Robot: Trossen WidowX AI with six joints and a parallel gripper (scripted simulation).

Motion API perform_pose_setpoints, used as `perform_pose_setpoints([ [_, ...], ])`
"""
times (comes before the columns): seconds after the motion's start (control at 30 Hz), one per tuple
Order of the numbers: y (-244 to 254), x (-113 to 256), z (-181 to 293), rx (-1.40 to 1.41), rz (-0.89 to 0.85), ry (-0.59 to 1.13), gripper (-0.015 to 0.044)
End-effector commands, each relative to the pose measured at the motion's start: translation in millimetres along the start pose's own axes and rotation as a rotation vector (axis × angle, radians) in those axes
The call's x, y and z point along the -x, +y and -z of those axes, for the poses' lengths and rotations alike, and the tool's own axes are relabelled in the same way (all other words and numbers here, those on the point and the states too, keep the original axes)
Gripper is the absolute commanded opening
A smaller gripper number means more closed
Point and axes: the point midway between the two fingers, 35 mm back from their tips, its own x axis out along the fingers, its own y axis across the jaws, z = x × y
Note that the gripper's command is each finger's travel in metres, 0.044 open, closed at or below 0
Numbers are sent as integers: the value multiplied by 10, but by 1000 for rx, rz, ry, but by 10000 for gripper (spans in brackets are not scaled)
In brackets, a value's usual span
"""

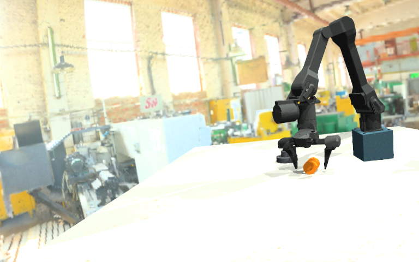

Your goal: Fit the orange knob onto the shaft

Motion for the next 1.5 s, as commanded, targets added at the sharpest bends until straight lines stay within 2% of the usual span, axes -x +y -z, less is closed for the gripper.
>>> perform_pose_setpoints([
  [0.0, 1, -37, 12, -2, 1, 5, 414],
  [0.23, 1, -37, 12, -2, 1, 5, 240],
  [0.5, 1, -37, 12, -2, 1, 5, 240],
  [0.8, 1, -37, 12, -2, 1, 5, 180],
  [0.93, 2, -31, 16, -1, 1, -5, 180],
  [1.47, 0, 67, 154, 0, 1, -265, 180],
])
